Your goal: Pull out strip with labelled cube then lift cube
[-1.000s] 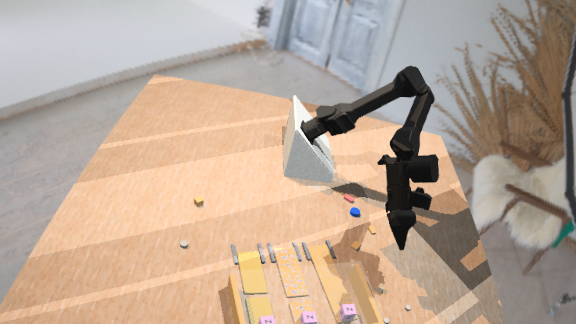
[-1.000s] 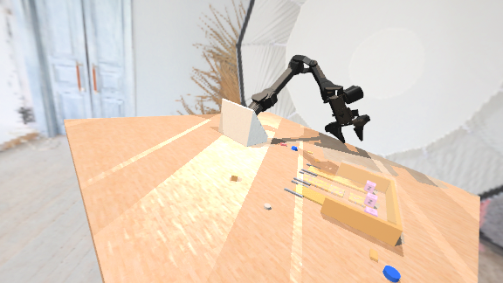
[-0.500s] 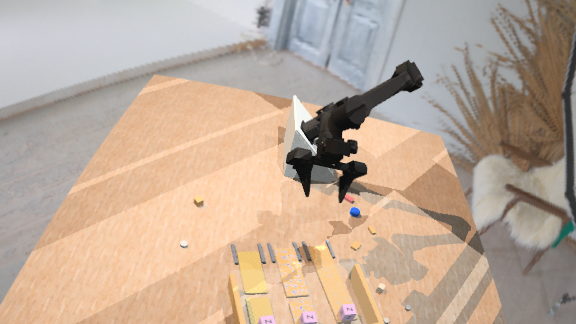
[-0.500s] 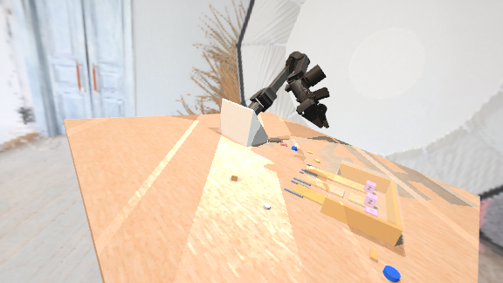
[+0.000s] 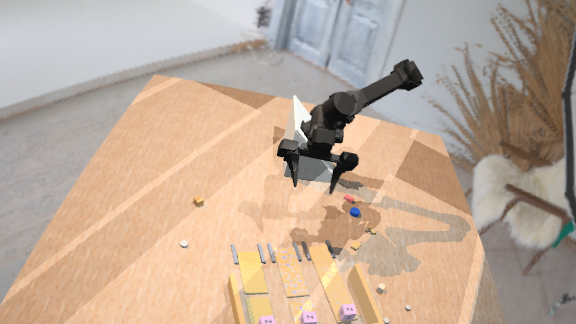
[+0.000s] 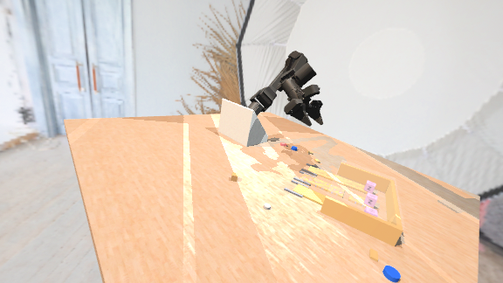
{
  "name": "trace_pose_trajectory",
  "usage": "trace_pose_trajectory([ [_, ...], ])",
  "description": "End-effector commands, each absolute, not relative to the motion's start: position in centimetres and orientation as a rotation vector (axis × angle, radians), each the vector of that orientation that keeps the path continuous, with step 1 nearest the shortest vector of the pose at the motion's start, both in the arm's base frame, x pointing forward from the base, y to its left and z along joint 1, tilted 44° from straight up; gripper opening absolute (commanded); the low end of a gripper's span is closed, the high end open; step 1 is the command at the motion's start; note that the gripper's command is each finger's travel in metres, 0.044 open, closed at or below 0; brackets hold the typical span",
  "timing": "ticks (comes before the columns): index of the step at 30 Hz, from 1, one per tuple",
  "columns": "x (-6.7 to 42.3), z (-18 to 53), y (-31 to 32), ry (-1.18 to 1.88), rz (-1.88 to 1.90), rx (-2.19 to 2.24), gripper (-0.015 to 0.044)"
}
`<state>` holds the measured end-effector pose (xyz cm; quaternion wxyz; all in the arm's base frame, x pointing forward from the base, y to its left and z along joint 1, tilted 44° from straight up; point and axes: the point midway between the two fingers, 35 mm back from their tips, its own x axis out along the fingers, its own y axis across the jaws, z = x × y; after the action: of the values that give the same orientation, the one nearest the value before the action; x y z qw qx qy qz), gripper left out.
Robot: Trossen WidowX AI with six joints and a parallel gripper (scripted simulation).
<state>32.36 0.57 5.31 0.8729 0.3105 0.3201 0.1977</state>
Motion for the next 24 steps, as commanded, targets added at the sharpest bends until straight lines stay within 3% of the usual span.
trace_pose_trajectory([
  [1,32.3,5.3,0.6,0.67,0.414,0.657,0.04],
  [10,32.3,5.3,0.6,0.67,0.414,0.657,0.04],
  [24,35.4,2.1,9.0,1.178,0.742,0.382,0.0033],
])
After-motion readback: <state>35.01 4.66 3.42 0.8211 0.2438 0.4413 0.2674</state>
